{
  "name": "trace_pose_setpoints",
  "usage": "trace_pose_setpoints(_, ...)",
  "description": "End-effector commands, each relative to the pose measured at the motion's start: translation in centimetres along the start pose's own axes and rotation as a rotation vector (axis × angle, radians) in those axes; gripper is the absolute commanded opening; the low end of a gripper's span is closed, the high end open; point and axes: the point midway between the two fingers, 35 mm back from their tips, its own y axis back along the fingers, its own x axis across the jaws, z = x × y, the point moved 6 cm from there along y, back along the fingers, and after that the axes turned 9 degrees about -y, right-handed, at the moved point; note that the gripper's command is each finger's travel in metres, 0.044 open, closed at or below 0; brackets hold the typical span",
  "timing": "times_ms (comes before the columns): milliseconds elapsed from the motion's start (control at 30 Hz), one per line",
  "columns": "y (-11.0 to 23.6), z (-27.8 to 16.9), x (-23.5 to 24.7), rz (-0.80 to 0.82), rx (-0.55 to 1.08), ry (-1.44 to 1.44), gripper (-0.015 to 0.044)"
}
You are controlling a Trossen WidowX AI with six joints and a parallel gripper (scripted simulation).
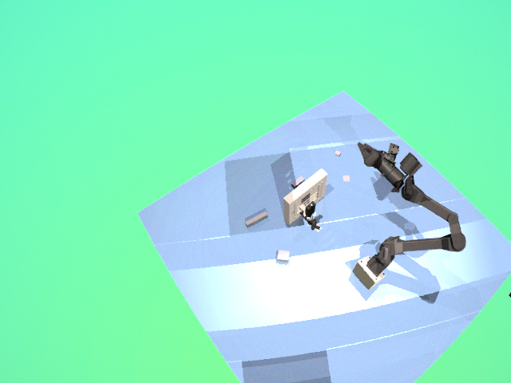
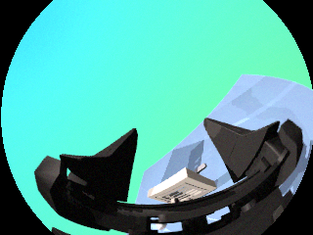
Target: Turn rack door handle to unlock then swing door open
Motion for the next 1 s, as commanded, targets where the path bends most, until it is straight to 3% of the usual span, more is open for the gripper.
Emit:
trace_pose_setpoints(0, -0.1, 0.0, 0.0, -0.001, 0.004, -0.002, 0.0374)
trace_pose_setpoints(100, -0.9, -0.6, 0.2, -0.011, 0.061, -0.022, 0.0299)
trace_pose_setpoints(967, -7.3, -8.4, 2.7, -0.226, 0.669, -0.137, 0.0299)
